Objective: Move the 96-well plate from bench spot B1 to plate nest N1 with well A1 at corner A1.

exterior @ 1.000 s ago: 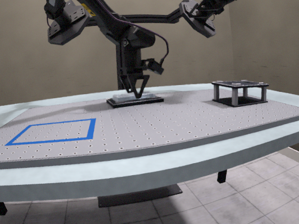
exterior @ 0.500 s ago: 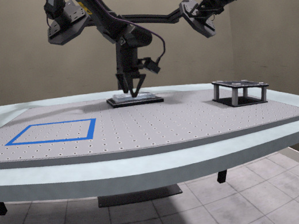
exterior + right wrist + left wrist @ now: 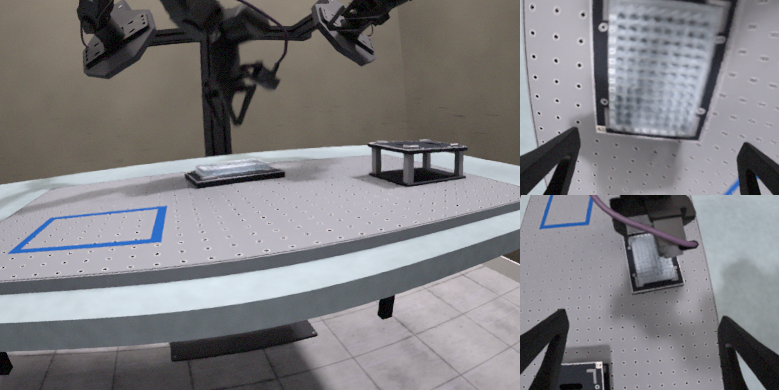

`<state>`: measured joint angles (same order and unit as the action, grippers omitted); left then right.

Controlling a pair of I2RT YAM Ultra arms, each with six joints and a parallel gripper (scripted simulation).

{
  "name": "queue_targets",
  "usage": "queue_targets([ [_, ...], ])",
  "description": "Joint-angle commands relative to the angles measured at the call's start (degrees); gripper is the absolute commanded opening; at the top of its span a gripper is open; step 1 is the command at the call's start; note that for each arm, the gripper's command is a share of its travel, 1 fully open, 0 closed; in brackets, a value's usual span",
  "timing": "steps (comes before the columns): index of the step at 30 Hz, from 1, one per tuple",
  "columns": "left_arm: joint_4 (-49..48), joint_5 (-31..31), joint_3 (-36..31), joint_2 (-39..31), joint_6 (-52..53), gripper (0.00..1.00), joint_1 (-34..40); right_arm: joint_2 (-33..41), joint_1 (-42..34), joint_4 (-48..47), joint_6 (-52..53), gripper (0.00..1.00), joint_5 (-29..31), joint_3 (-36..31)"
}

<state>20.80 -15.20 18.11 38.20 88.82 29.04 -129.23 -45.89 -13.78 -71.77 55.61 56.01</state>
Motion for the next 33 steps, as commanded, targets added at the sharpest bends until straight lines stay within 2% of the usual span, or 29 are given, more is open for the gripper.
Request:
queue_targets([
  [1,1.0,-1.4,-0.2,-1.0,0.1,1.0,-0.1,2.1,-2.8,6.5,5.6,1.0,1.0,0.9],
  [7,0.7,-1.3,-0.2,-1.5,0.0,1.0,-0.1,1.8,-2.8,8.4,6.8,1.0,0.9,2.1],
  [10,-2.9,0.5,0.2,0.2,-1.3,1.0,0.0,3.1,-2.5,4.3,6.2,1.0,-0.4,0.7],
  [14,-9.0,3.6,2.4,3.2,-3.7,1.0,0.5,7.6,-0.5,-3.6,4.4,1.0,-2.4,-4.3],
  [21,-22.4,9.5,6.6,9.7,-8.6,1.0,2.9,22.7,6.0,-16.9,1.8,1.0,-9.5,-18.7],
  [23,-22.4,9.5,6.6,9.7,-8.6,1.0,2.9,22.7,6.0,-16.9,1.8,1.0,-9.5,-18.7],
  [24,-26.8,11.0,7.2,14.7,-9.1,1.0,3.6,24.9,7.3,-20.2,0.7,1.0,-11.9,-21.3],
  [27,-32.2,13.1,8.8,19.7,-10.6,1.0,4.6,30.3,10.7,-22.9,1.2,1.0,-15.8,-25.6],
  [33,-41.7,16.9,11.9,34.8,-13.1,1.0,6.4,41.3,18.9,-26.4,1.7,1.0,-24.1,-32.6],
])
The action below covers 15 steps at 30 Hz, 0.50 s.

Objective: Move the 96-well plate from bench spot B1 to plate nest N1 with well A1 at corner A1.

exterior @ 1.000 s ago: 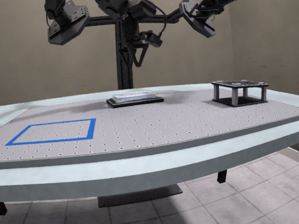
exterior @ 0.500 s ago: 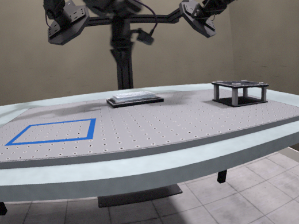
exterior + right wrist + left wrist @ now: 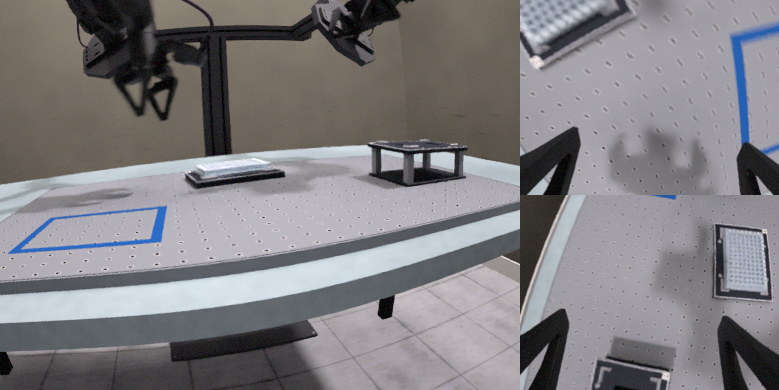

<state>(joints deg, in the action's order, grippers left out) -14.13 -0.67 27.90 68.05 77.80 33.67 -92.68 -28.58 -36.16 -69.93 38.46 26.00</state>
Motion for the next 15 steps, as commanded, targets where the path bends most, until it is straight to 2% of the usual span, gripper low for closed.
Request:
queue_targets([
  [1,-8.4,3.0,2.6,7.7,-2.5,1.0,2.1,6.5,3.0,-4.3,0.3,1.0,-8.5,-3.5],
  [5,-15.1,5.8,4.8,18.6,-4.5,1.0,3.2,13.8,9.3,-4.0,2.7,1.0,-15.5,-6.6],
  [7,-15.1,5.8,4.8,18.6,-4.5,1.0,3.2,13.8,9.3,-4.0,2.7,1.0,-15.5,-6.6],
  [12,-25.5,10.0,8.0,33.3,-7.7,1.0,4.8,22.7,19.4,-2.6,8.0,1.0,-27.0,-8.4],
  [15,-31.3,12.4,9.9,41.2,-9.5,1.0,5.8,27.5,26.4,-1.8,11.7,1.0,-34.0,-7.1],
])
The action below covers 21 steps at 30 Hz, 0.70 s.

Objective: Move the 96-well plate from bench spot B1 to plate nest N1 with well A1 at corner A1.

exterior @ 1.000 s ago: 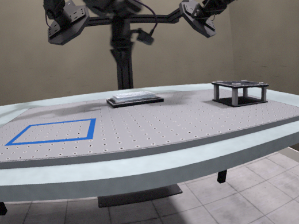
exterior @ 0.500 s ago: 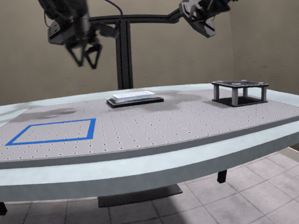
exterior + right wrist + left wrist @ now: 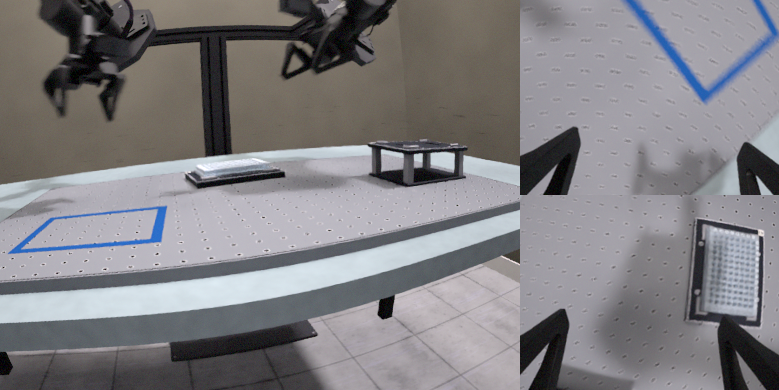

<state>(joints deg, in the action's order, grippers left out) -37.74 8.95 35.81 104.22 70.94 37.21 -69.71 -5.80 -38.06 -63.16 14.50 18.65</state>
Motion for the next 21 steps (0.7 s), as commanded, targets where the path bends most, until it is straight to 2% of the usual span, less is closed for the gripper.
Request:
queue_targets([
  [1,-9.5,3.6,2.6,7.8,-3.2,1.0,2.5,5.8,5.8,0.6,6.5,1.0,-12.3,0.5],
  [7,-20.0,7.8,5.5,20.4,-6.2,1.0,4.1,9.2,17.4,0.5,16.0,1.0,-24.5,3.5],
  [9,-20.0,7.8,5.5,20.4,-6.2,1.0,4.1,9.2,17.4,0.5,16.0,1.0,-24.5,3.5],
  [10,-23.0,8.9,5.9,22.8,-6.7,1.0,4.4,8.8,19.7,0.2,18.7,1.0,-27.6,4.4],
  [14,-29.8,11.8,8.1,31.3,-9.1,1.0,5.5,8.2,27.6,-1.2,27.7,1.0,-34.0,7.8],
  [21,-39.7,15.7,11.5,44.4,-11.3,1.0,7.2,4.4,37.5,-3.8,41.1,1.0,-40.0,14.5],
])
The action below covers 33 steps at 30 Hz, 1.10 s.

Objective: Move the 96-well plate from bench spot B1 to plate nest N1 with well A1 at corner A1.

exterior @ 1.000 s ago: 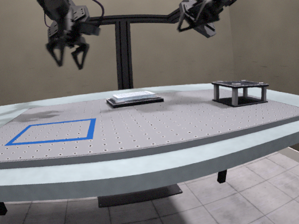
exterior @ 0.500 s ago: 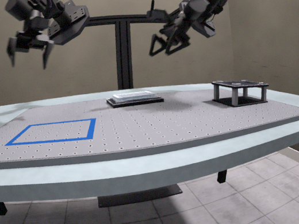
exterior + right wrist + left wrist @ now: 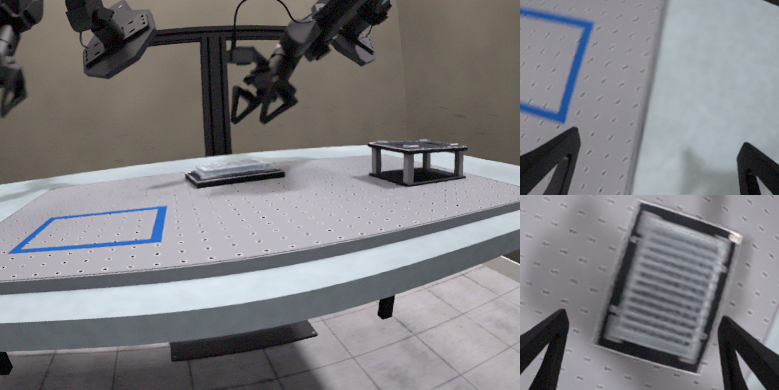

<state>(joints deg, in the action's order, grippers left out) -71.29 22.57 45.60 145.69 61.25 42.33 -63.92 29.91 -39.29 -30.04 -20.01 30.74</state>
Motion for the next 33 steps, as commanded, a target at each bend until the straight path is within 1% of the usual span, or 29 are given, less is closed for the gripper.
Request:
queue_targets([
  [1,-6.9,2.4,2.1,4.0,-1.7,1.0,2.2,-2.0,2.6,-3.1,9.2,1.0,-5.9,3.1],
  [3,-8.3,2.9,2.7,6.4,-2.0,1.0,2.6,-3.2,4.2,-4.2,11.5,1.0,-6.6,4.5],
  [5,-8.3,2.9,2.7,6.4,-2.0,1.0,2.6,-3.2,4.2,-4.2,11.5,1.0,-6.6,4.5],
  [8,-8.5,3.2,3.3,8.3,-1.4,1.0,2.8,-4.5,5.4,-5.8,13.1,1.0,-7.4,5.4],
  [25,-8.3,2.6,2.9,8.1,-1.1,1.0,2.5,-4.6,5.3,-6.6,12.5,1.0,-6.9,5.0],
  [29,-2.7,6.3,3.7,7.8,-1.5,1.0,3.0,-4.6,5.3,-6.6,12.5,1.0,-6.9,5.0],
  [33,8.7,14.3,5.5,5.5,-1.0,1.0,4.7,-4.6,5.3,-6.6,12.5,1.0,-6.9,5.0],
])
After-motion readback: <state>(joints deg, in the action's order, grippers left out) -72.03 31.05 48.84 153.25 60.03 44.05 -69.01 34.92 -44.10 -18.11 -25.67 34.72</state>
